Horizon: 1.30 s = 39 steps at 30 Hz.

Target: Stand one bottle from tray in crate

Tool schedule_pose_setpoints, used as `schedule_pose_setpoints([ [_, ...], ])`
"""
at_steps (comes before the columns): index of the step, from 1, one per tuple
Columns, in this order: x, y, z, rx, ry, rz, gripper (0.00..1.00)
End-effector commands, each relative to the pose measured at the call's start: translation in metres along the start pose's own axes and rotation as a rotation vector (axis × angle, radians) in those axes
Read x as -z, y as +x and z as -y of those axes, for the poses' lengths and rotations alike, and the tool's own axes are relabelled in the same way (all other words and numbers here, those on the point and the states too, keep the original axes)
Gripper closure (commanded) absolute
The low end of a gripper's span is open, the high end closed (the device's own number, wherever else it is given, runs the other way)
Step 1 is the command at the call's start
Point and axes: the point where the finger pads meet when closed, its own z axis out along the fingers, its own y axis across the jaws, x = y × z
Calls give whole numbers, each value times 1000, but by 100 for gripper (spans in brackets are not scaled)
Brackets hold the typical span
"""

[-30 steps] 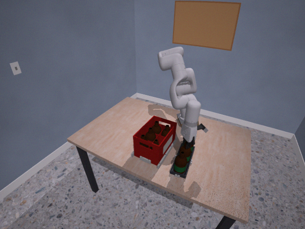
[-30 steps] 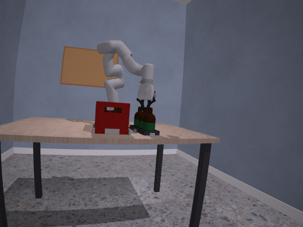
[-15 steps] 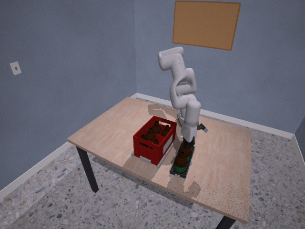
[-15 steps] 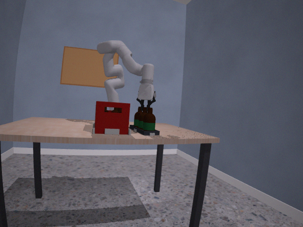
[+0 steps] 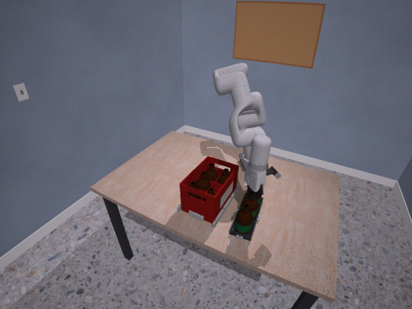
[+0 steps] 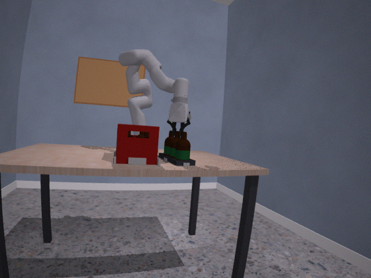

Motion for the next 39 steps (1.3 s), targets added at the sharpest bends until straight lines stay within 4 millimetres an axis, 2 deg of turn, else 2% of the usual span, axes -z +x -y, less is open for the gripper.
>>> schedule_pose_setpoints([
  [1, 4, -1, -2, 0, -7, 3, 100],
  [39, 37, -2, 1, 0, -7, 3, 100],
])
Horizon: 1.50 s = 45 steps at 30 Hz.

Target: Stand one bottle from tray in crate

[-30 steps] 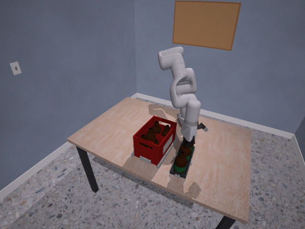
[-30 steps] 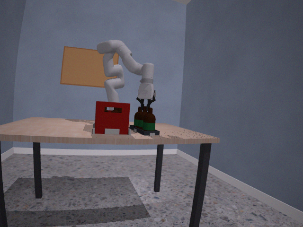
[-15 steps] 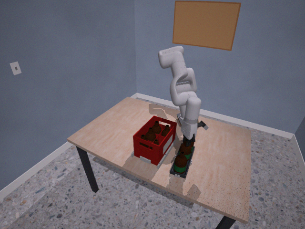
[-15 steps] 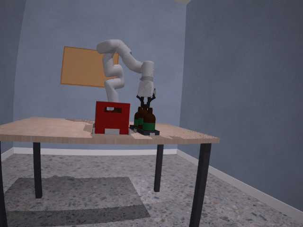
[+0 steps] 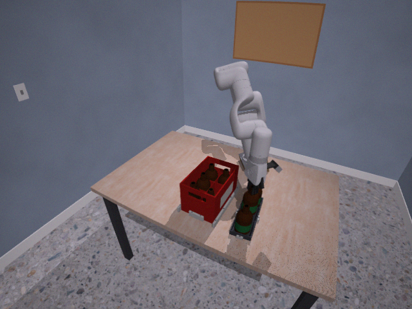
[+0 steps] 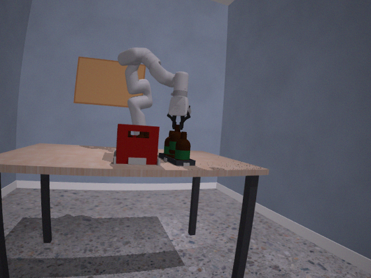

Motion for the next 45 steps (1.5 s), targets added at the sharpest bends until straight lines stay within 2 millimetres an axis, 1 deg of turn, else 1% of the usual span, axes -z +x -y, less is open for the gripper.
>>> schedule_pose_setpoints([
  [1, 3, 0, -1, 0, -4, 2, 100],
  [11, 7, -1, -1, 0, -4, 2, 100],
  [36, 8, -1, -1, 0, -4, 2, 100],
  [45, 12, -1, -1, 0, -4, 2, 100],
])
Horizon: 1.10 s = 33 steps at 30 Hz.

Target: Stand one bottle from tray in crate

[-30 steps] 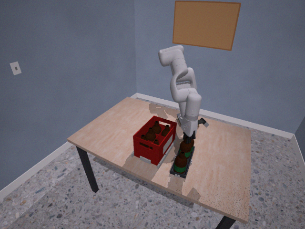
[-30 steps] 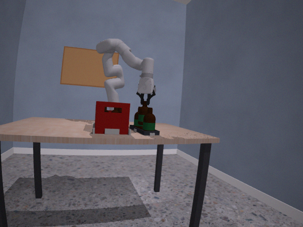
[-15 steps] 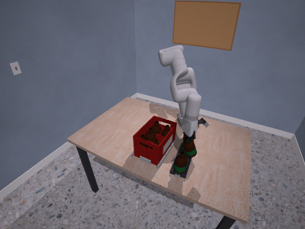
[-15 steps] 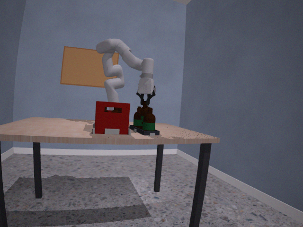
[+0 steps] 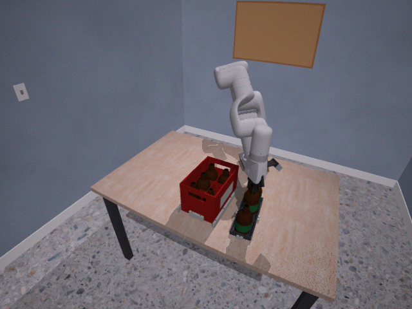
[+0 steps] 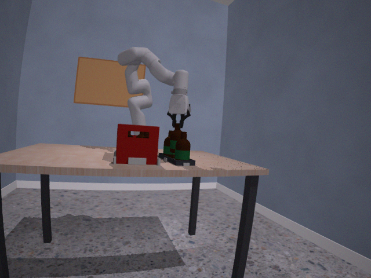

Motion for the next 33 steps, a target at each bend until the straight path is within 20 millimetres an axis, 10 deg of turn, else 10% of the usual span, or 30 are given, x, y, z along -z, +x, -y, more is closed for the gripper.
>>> schedule_pose_setpoints([
  [1, 4, 0, -1, 0, -4, 2, 100],
  [33, 34, 0, -1, 0, -4, 2, 100],
])
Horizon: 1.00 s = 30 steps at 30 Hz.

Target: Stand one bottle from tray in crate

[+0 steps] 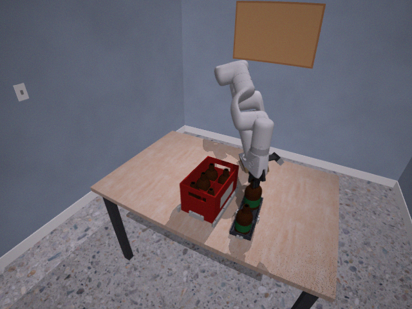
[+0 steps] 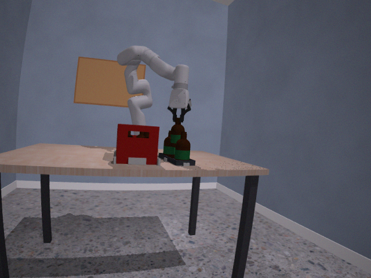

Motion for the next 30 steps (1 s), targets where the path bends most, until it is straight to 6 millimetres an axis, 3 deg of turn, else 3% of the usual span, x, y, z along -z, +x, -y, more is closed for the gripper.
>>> schedule_pose_setpoints([
  [1, 5, 0, -1, 0, -4, 2, 100],
  [30, 9, 0, -1, 0, -4, 2, 100],
])
